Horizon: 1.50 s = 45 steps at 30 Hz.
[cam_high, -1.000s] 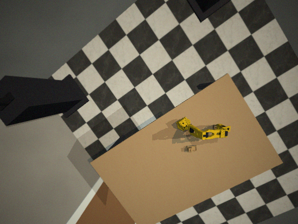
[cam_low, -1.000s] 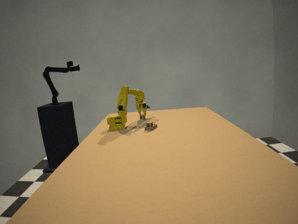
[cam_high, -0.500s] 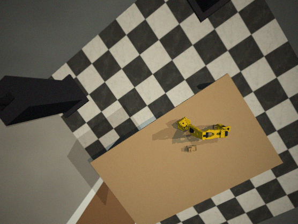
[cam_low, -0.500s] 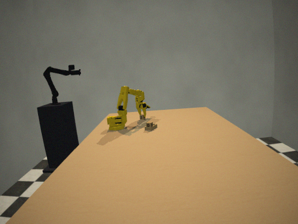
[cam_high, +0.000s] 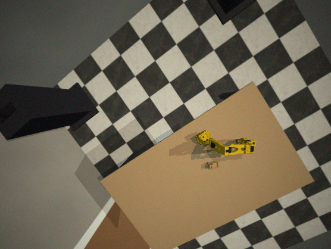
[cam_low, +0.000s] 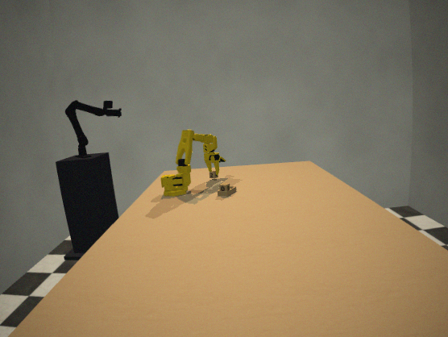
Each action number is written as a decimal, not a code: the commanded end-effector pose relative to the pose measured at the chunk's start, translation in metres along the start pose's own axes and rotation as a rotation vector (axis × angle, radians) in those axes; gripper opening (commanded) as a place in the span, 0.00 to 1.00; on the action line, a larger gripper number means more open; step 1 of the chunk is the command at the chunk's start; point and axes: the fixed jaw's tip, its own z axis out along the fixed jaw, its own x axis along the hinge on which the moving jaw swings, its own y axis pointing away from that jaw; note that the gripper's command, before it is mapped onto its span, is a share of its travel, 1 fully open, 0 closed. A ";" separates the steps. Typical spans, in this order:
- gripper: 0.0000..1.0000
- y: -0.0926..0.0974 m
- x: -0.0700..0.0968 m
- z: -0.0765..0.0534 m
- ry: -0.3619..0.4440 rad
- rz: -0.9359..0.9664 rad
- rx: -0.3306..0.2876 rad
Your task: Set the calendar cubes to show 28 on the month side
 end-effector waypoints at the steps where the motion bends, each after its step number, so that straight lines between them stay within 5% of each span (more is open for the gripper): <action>1: 0.00 0.001 -0.008 -0.022 -0.067 -0.001 -0.005; 13: 0.00 0.002 -0.004 -0.046 -0.067 -0.001 -0.005; 38: 0.00 0.002 -0.004 -0.047 -0.067 0.000 -0.005; 45: 0.00 -0.012 -0.002 -0.046 -0.066 0.104 -0.007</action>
